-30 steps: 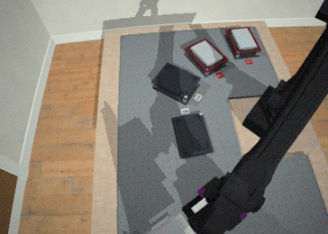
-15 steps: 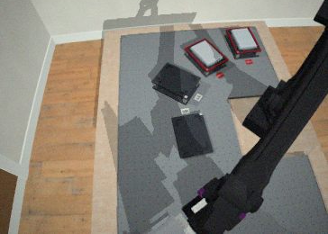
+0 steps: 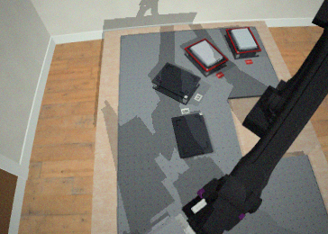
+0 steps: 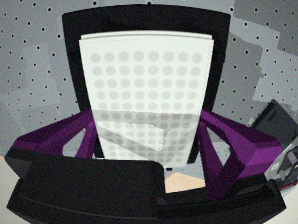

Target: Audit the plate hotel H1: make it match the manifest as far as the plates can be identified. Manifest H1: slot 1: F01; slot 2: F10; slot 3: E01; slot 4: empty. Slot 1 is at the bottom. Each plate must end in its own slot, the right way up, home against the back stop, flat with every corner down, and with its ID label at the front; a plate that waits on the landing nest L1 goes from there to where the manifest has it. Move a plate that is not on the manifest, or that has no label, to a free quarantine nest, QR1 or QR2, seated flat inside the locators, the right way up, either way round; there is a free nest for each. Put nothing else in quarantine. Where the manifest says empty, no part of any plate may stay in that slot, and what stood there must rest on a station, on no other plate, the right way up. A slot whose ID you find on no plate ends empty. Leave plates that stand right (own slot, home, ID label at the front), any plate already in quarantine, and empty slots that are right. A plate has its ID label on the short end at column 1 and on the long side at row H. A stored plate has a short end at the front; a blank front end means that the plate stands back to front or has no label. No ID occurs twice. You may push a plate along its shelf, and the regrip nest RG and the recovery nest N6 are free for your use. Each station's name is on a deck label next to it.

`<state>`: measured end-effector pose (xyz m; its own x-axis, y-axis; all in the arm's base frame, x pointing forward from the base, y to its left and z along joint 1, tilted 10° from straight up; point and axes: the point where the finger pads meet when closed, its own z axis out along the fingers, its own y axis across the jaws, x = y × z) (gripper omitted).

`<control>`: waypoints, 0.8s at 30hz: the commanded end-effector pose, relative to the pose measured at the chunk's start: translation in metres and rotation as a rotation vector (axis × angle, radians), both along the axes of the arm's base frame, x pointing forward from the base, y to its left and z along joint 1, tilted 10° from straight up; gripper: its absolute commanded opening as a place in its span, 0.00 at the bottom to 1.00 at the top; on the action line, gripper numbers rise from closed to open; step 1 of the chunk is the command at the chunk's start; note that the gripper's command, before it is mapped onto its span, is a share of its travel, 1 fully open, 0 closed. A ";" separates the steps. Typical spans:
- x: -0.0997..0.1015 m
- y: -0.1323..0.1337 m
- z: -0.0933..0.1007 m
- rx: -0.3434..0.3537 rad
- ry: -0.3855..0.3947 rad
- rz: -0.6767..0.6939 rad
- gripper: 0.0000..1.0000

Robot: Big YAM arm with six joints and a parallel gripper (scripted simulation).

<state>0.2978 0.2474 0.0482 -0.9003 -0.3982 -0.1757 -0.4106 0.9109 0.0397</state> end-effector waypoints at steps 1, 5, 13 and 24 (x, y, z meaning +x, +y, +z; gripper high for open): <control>0.011 0.007 0.013 0.026 -0.032 -0.002 1.00; 0.011 0.007 0.013 0.026 -0.032 -0.002 1.00; 0.011 0.007 0.013 0.026 -0.032 -0.002 1.00; 0.016 0.005 0.059 0.046 -0.057 -0.008 1.00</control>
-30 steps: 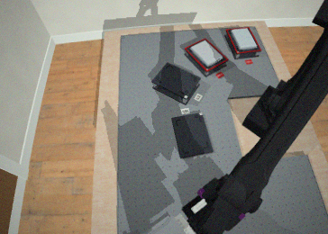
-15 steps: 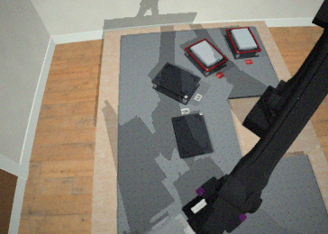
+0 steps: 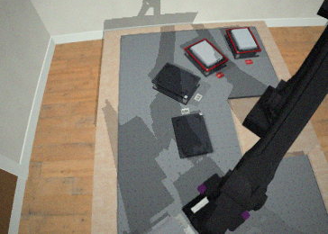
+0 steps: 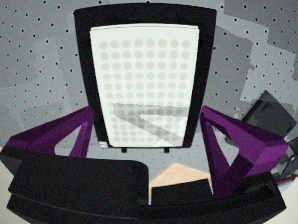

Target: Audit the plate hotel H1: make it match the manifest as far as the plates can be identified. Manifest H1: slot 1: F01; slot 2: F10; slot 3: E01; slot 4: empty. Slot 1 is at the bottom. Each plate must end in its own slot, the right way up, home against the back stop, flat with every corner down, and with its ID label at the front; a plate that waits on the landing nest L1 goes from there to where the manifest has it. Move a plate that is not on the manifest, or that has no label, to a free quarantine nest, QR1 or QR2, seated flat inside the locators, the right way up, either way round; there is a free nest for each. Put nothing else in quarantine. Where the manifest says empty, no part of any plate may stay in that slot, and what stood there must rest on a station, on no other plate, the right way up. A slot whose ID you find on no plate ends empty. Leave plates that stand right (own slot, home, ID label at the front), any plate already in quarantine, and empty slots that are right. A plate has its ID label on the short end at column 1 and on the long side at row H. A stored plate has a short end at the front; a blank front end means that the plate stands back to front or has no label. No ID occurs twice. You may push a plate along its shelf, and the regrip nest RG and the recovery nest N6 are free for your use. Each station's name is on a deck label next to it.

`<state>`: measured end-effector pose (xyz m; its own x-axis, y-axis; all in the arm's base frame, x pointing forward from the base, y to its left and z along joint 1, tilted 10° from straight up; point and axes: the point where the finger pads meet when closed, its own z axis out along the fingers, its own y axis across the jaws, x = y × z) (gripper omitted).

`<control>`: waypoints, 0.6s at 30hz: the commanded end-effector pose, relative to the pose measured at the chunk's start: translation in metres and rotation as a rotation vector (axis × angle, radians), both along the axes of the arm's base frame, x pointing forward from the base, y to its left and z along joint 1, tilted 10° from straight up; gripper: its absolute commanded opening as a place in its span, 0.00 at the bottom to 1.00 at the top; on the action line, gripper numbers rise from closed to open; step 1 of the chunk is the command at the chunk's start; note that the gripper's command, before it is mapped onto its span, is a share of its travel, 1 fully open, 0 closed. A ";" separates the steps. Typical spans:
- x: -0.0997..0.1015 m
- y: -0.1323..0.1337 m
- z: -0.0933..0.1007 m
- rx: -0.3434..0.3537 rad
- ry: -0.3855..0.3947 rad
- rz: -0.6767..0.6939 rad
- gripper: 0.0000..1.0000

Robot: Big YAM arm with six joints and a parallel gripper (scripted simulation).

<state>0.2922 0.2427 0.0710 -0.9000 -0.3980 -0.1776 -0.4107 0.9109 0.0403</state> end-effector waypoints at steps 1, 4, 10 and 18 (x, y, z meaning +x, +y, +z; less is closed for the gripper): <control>0.021 0.010 0.040 0.045 -0.055 -0.008 1.00; 0.019 0.008 0.050 0.046 -0.056 -0.009 1.00; 0.017 0.006 0.058 0.037 -0.045 -0.010 1.00; 0.009 0.011 0.086 0.050 -0.057 -0.007 1.00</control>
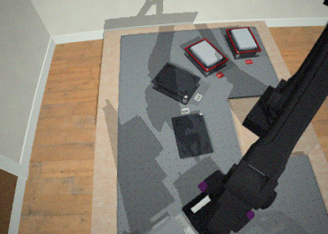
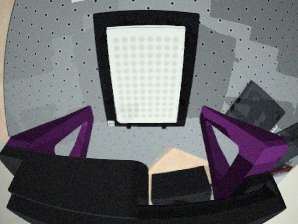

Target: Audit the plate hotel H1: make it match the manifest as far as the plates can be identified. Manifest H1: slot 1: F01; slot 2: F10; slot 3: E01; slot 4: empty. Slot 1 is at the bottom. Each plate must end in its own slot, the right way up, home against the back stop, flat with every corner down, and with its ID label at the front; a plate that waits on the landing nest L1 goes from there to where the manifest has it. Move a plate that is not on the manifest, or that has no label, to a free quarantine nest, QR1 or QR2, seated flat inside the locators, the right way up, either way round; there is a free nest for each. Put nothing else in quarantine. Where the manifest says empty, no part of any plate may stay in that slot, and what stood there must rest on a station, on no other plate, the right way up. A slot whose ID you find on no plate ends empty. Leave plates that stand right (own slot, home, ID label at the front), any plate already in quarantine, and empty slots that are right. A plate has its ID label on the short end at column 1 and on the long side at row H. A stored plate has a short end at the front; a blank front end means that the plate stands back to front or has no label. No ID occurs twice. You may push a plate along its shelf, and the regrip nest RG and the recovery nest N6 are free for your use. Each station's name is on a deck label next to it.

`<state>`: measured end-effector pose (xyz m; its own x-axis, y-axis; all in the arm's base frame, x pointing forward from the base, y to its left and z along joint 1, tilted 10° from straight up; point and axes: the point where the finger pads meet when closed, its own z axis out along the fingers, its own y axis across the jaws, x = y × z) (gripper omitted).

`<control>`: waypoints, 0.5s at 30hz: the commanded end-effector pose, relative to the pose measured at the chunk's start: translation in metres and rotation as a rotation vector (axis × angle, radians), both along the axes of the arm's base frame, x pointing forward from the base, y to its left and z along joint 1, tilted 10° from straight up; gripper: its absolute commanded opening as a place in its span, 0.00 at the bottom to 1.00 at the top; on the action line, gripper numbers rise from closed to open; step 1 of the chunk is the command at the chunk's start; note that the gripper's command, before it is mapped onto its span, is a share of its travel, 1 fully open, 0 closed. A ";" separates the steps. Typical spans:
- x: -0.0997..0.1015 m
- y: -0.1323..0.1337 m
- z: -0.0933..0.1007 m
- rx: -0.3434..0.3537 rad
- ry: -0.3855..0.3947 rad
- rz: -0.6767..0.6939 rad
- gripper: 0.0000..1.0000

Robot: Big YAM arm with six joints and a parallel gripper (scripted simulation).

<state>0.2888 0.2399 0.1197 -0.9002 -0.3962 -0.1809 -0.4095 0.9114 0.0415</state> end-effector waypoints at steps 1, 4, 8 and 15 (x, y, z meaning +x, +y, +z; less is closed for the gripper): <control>0.012 0.014 0.040 0.048 -0.054 -0.004 1.00; 0.010 0.013 0.048 0.048 -0.055 -0.003 1.00; 0.007 0.011 0.046 0.035 -0.040 -0.002 1.00; 0.005 0.010 0.073 0.049 -0.056 -0.001 1.00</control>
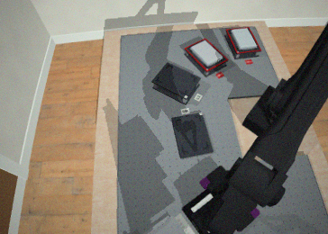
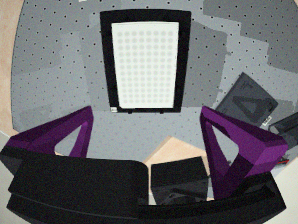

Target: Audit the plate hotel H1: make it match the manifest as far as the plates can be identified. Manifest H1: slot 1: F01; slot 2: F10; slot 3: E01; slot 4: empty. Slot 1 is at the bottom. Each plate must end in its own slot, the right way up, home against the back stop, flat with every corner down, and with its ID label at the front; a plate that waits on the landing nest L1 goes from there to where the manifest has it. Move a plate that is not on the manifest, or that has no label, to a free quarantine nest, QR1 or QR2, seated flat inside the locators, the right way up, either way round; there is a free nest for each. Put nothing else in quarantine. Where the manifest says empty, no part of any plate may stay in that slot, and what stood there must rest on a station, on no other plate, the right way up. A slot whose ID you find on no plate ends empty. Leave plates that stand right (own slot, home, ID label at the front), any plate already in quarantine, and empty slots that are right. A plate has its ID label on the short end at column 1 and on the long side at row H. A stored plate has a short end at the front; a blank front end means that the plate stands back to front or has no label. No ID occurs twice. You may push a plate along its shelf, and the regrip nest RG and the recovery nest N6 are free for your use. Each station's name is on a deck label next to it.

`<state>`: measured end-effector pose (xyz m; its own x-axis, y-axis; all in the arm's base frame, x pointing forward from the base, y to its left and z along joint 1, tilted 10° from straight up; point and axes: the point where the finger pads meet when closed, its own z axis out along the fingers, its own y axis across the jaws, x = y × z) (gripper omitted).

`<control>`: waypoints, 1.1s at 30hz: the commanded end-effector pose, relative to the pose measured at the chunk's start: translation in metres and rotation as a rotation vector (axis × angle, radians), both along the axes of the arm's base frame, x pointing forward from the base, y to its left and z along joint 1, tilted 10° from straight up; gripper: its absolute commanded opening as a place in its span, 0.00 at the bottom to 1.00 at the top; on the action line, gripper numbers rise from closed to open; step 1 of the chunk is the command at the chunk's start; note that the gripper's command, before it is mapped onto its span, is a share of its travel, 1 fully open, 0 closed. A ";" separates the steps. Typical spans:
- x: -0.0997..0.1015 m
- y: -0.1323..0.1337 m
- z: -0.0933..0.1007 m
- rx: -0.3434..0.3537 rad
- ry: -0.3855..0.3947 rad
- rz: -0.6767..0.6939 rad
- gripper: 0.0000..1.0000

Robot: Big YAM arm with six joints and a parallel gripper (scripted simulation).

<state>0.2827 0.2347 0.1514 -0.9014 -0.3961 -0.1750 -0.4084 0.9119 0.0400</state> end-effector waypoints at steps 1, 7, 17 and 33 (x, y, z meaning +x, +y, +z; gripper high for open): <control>0.011 0.015 0.044 0.053 -0.061 0.000 1.00; 0.007 0.013 0.060 0.054 -0.062 0.002 1.00; 0.003 0.009 0.082 0.055 -0.063 0.002 1.00; -0.002 -0.032 0.075 0.015 -0.020 0.000 1.00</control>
